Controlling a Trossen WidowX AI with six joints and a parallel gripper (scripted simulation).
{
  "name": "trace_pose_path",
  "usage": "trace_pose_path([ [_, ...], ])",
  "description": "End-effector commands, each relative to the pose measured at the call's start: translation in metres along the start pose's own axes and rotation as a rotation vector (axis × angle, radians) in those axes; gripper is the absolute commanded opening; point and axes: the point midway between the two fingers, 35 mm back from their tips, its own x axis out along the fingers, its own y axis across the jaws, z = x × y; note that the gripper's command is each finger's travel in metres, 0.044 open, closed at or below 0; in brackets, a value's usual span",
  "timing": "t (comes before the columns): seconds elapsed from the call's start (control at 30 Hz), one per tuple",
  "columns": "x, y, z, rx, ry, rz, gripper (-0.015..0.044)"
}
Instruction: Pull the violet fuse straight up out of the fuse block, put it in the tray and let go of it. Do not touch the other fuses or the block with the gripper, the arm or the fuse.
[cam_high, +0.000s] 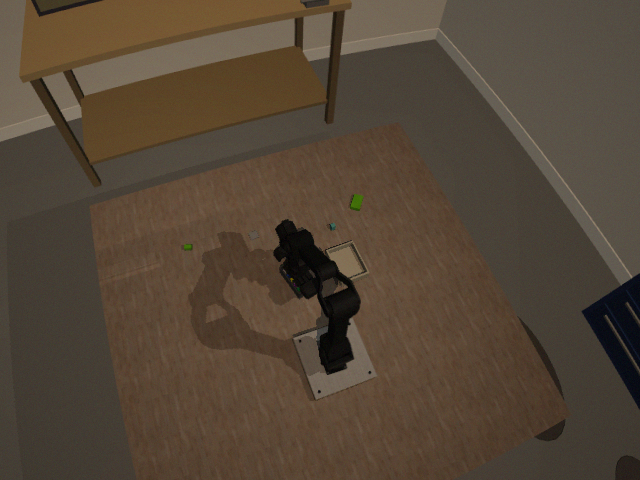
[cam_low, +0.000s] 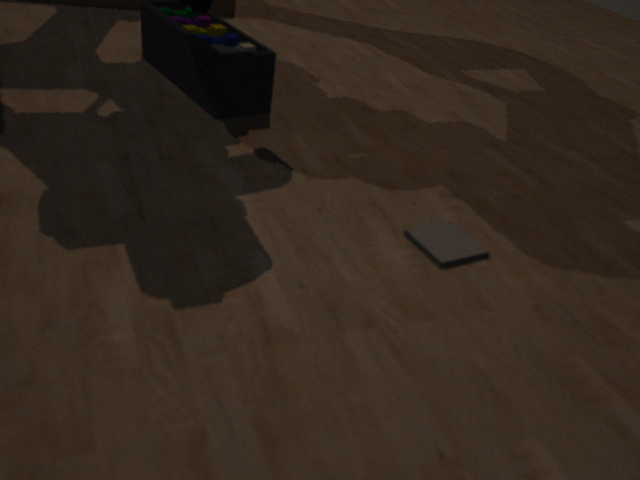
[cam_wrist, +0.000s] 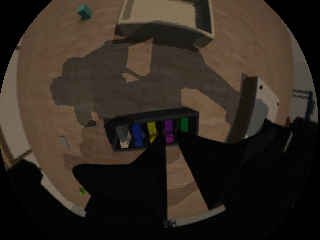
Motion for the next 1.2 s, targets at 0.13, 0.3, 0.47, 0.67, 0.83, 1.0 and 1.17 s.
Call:
trace_pose_path([
  [0.13, 0.002, -0.001, 0.001, 0.002, -0.003, -0.002, 0.0073],
  [0.3, 0.003, -0.001, 0.001, 0.002, -0.003, -0.002, 0.0073],
  [0.47, 0.006, -0.001, 0.001, 0.002, -0.003, -0.002, 0.0073],
  [0.67, 0.011, -0.001, 0.001, 0.002, -0.003, -0.002, 0.0073],
  [0.83, 0.012, -0.001, 0.001, 0.002, -0.003, -0.002, 0.0073],
  [1.0, 0.011, -0.001, 0.000, 0.003, 0.000, -0.001, 0.0053],
  [1.17, 0.011, -0.001, 0.000, 0.003, 0.000, -0.001, 0.0020],
])
